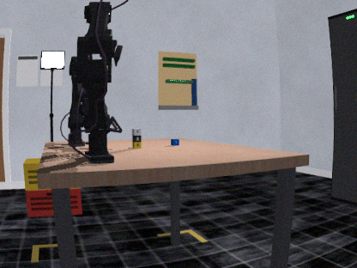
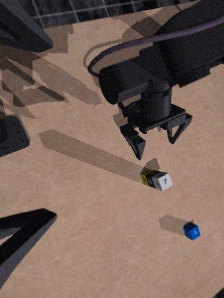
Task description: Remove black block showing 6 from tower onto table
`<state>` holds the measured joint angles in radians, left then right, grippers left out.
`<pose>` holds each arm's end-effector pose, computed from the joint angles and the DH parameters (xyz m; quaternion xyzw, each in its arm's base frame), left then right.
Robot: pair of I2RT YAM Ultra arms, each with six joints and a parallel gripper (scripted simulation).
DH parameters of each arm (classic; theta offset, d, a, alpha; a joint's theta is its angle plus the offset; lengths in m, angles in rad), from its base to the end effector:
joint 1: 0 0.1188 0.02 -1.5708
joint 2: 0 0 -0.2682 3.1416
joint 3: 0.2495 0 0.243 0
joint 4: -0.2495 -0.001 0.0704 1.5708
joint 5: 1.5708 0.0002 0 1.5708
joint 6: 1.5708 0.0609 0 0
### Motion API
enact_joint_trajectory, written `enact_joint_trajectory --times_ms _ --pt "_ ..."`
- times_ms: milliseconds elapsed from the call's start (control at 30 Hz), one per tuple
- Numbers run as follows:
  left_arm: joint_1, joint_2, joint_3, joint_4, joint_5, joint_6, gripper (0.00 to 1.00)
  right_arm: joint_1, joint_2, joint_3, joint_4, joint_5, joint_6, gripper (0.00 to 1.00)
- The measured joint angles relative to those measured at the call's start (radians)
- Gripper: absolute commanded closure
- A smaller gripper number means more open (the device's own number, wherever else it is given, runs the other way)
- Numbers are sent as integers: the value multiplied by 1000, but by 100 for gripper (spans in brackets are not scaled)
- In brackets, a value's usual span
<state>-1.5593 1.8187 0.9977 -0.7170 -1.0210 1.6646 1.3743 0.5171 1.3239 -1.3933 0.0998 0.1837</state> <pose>0.0563 -0.2927 0.1452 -0.8720 0.0279 -0.4886 0.0114 0.0080 0.0142 0.3903 -0.4741 0.7420 0.3003 0.3667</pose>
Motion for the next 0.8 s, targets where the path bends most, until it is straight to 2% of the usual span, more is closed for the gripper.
enact_joint_trajectory --times_ms 33,167,333,800 --pt "0 0 0 0 0 0 0 0 0 0 0 0 0 0" --pt "0 0 0 0 3 -14 45 0 0 0 0 0 0 0" --pt "25 0 17 -23 91 -94 45 0 0 0 0 0 0 0" --pt "216 42 252 -141 393 -388 45 0 0 0 0 0 0 0"
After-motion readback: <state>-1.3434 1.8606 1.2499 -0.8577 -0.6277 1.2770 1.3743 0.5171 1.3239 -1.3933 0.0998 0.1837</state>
